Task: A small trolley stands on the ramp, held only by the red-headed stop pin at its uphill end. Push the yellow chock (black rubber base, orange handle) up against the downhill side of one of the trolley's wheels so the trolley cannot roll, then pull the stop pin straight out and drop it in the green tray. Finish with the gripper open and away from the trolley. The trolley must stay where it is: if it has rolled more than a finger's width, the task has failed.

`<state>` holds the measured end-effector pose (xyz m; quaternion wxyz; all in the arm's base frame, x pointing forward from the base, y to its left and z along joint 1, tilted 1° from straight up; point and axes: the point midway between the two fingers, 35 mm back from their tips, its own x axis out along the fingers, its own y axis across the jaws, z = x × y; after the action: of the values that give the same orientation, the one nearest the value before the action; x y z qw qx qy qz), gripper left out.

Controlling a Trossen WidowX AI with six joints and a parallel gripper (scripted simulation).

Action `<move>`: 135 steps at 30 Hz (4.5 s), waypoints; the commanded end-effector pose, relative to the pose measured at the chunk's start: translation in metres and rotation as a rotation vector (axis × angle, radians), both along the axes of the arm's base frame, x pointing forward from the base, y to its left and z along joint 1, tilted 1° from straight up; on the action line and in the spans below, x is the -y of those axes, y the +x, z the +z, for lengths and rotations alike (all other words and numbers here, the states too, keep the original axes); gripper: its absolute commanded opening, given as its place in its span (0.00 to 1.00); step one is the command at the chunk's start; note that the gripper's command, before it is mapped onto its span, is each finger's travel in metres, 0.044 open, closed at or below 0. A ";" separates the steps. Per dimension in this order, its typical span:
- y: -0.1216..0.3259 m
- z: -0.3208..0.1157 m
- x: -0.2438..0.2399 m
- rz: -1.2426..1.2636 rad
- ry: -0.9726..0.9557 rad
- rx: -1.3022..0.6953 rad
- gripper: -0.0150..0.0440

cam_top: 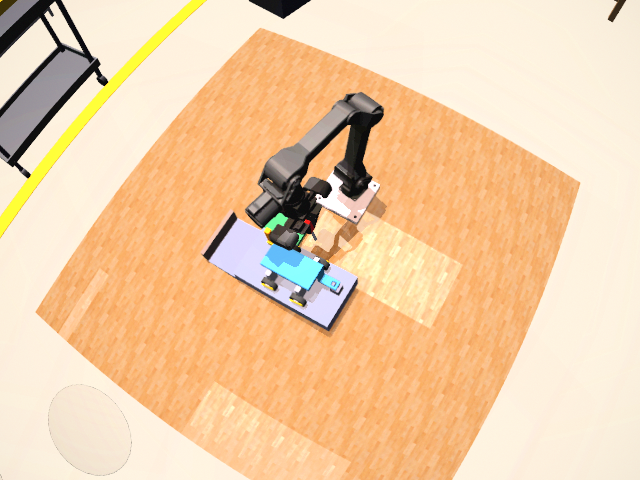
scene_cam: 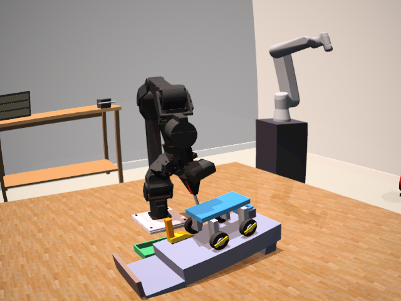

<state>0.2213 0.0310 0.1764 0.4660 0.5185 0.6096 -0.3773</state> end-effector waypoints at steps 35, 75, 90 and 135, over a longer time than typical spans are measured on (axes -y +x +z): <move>0.012 -0.017 0.102 -0.186 -0.049 -0.037 0.25; 0.011 -0.016 0.094 -1.414 -0.231 -0.164 0.25; -0.001 -0.033 0.096 -1.522 -0.242 -0.168 0.25; 0.003 -0.102 0.116 -1.557 -0.351 -0.011 0.58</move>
<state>0.2255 -0.0865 0.0760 0.1410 0.7130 0.0101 -0.6868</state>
